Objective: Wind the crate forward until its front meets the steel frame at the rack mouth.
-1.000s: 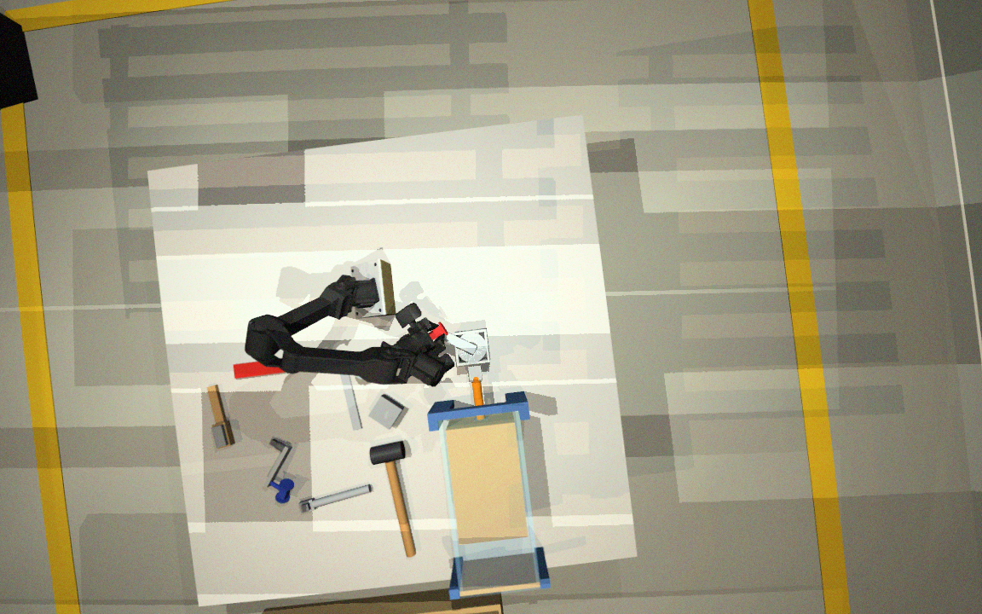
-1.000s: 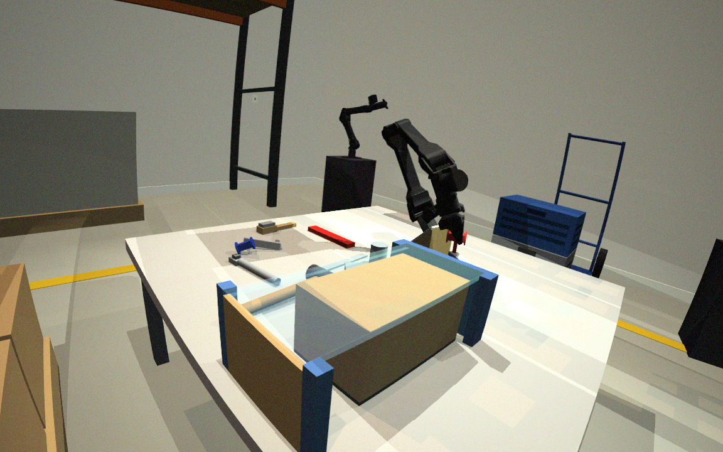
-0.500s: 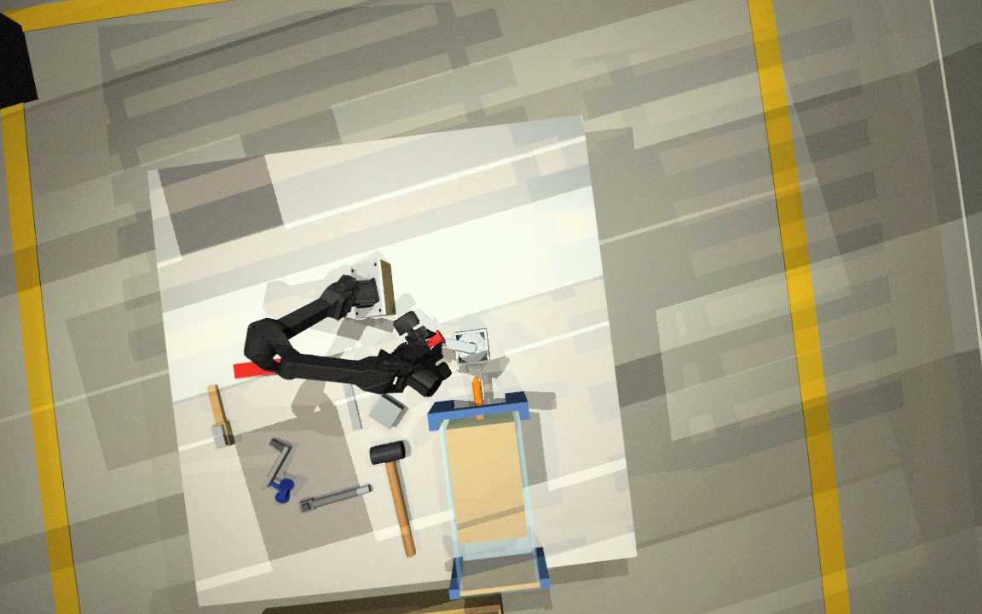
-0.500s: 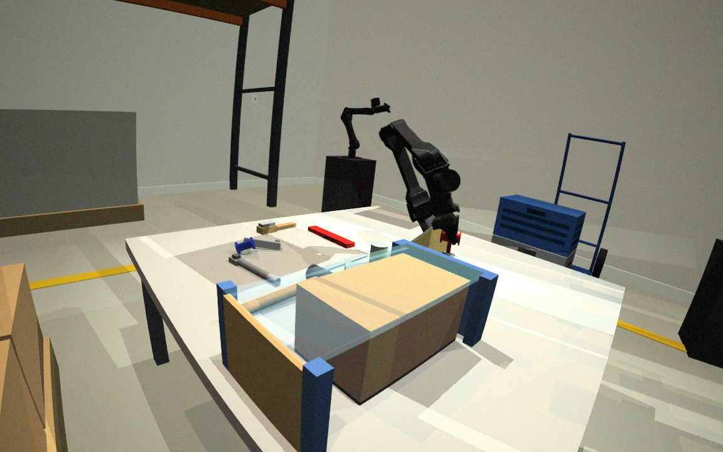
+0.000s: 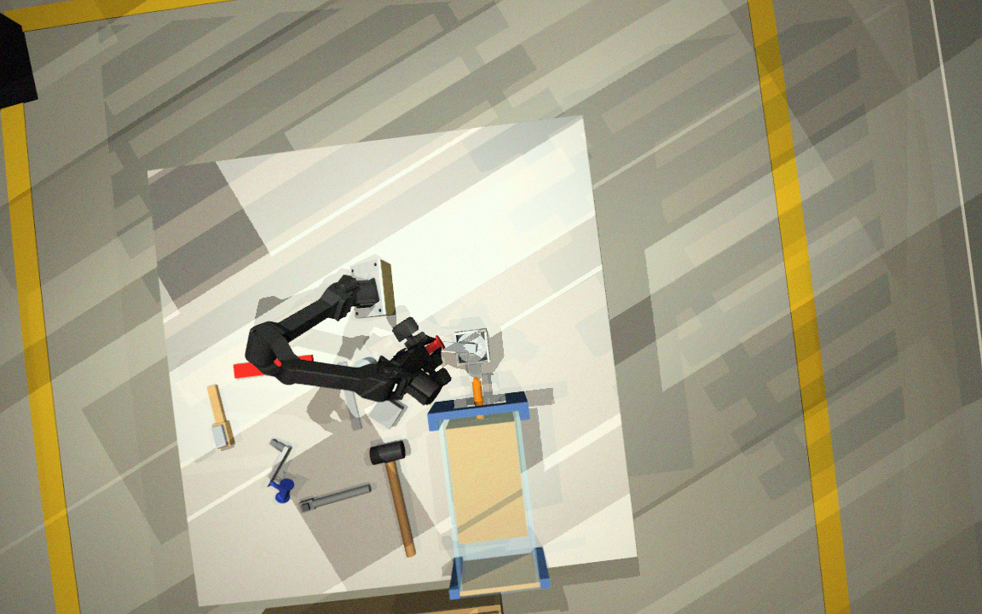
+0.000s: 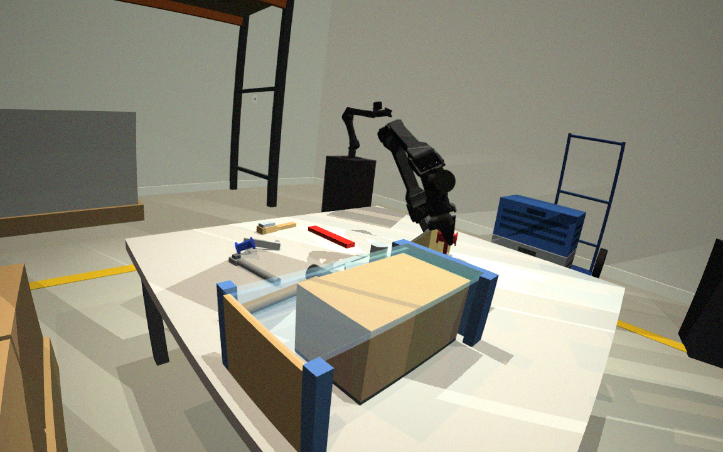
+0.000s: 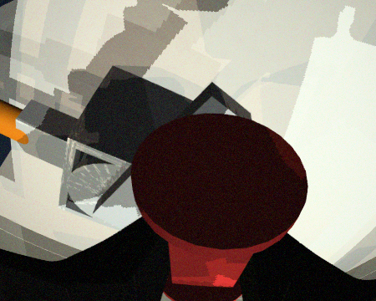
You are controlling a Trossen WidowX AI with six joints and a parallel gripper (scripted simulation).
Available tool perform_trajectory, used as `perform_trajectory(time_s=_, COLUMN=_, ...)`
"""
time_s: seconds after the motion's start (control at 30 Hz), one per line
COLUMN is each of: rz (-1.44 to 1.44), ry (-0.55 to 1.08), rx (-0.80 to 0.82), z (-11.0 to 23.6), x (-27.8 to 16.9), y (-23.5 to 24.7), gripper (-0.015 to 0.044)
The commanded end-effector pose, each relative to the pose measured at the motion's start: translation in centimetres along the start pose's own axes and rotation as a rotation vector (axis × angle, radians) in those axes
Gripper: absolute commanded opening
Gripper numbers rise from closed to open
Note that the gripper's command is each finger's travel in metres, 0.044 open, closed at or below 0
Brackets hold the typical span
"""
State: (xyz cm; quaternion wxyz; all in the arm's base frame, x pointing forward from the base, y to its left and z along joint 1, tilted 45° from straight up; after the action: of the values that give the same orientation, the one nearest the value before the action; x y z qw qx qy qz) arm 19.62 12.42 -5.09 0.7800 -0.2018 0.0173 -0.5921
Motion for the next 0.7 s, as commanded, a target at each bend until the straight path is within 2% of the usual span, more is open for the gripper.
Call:
perform_trajectory(time_s=0.0, rz=-0.02, ry=-0.026, rx=0.032, z=0.2, x=1.2, y=1.7, gripper=0.0)
perform_trajectory(time_s=0.67, rz=-0.021, ry=-0.027, rx=0.033, z=0.5, x=2.0, y=3.9, gripper=0.0)
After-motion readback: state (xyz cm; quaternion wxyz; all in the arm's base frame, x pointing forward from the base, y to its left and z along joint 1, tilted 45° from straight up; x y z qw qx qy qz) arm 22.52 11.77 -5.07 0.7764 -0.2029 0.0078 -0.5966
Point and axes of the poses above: the point midway between the two fingers, 35 mm back from their tips, its own z axis back along the fingers, its own y axis across the jaws, x = y × z, the point moved 1 cm from there along z, back along the fingers, and after that the axes turned 6 degrees about z, right-handed, at the moved point
